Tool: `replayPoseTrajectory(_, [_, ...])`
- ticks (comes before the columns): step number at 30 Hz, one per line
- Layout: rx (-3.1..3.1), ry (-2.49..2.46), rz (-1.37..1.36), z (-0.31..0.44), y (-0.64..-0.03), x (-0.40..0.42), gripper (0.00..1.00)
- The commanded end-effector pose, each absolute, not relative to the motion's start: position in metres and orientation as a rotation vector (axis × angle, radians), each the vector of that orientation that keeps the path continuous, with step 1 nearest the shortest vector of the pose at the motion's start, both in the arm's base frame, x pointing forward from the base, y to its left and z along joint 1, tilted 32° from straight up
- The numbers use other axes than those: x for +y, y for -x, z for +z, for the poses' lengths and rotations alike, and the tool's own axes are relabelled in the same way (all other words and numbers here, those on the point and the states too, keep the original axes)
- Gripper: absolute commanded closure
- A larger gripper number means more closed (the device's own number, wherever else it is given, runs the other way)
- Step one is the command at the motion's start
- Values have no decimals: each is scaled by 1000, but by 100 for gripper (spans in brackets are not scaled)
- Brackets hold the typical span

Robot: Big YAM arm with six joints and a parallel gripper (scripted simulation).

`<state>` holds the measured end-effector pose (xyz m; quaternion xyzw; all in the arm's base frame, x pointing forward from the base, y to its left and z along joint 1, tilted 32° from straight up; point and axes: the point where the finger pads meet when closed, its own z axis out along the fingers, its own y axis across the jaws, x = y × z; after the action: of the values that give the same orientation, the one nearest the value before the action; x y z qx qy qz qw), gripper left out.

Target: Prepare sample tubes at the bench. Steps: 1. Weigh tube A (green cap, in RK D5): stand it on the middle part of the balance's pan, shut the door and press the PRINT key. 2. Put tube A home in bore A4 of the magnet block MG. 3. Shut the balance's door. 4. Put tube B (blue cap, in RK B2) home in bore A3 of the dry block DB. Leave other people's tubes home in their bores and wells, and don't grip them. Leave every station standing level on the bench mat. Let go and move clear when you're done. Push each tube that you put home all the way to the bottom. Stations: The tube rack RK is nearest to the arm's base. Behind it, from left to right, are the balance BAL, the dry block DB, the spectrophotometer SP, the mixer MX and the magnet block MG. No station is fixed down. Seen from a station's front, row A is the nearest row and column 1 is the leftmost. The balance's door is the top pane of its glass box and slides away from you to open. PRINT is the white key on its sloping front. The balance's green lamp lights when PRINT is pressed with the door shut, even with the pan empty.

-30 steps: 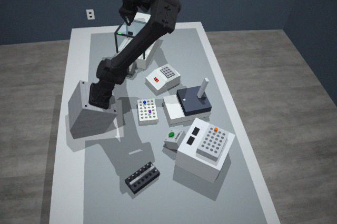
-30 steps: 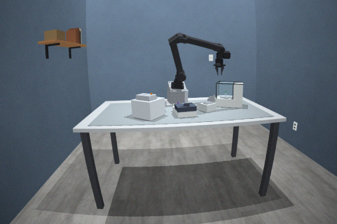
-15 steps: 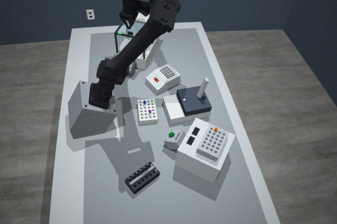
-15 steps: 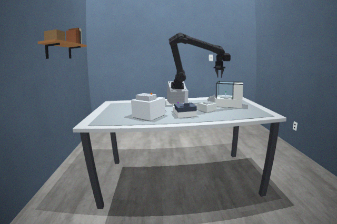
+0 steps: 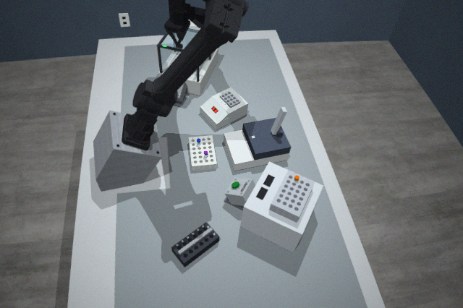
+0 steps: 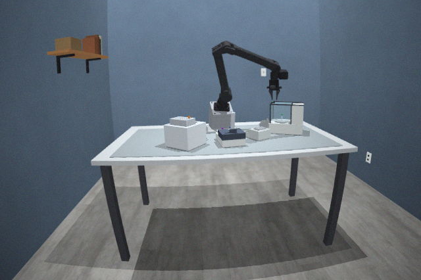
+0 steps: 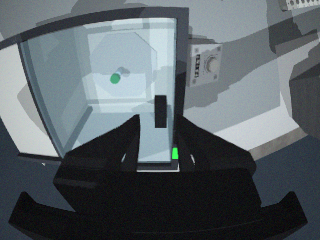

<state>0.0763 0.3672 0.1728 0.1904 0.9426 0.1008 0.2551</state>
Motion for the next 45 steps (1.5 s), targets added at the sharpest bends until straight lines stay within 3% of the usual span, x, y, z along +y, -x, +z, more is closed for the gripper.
replayPoseTrajectory(1, [2564,-510,260,165,-82,369,70])
replayPoseTrajectory(16, [2564,-515,306,172,-82,377,70])
replayPoseTrajectory(17, [2564,-515,306,172,-82,377,94])
replayPoseTrajectory(45, [2562,-528,325,180,-91,397,94])
